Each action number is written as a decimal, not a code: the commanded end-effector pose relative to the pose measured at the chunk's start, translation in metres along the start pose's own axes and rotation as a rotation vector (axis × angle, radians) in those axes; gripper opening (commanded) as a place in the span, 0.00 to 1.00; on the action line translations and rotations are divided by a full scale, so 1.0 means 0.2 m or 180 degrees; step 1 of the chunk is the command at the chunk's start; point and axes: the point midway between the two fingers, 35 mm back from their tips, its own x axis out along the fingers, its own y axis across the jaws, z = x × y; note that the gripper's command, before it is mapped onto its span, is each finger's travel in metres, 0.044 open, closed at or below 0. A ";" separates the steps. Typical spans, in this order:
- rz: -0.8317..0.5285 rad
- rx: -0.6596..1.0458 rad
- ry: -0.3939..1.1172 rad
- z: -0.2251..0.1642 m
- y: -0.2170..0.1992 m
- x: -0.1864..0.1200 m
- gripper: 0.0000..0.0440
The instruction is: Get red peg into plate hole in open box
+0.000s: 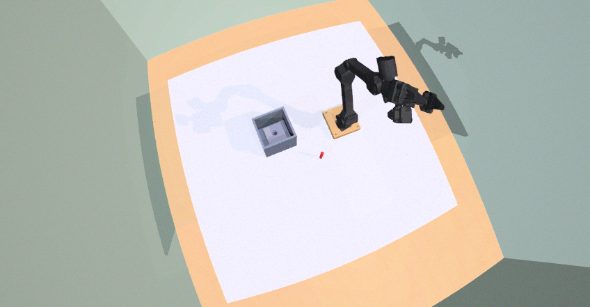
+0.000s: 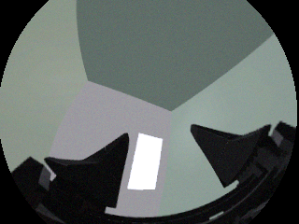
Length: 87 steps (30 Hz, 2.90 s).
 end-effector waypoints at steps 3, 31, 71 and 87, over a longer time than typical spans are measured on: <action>-0.0076 -0.0158 -0.0265 0.12 -0.03 0.00 1.00; -0.0776 -0.1441 -0.2962 1.27 0.05 -0.48 1.00; -0.2880 -0.0208 -0.5974 1.72 0.01 -2.00 1.00; -0.3353 0.0756 -0.6244 1.68 -0.18 -2.32 0.99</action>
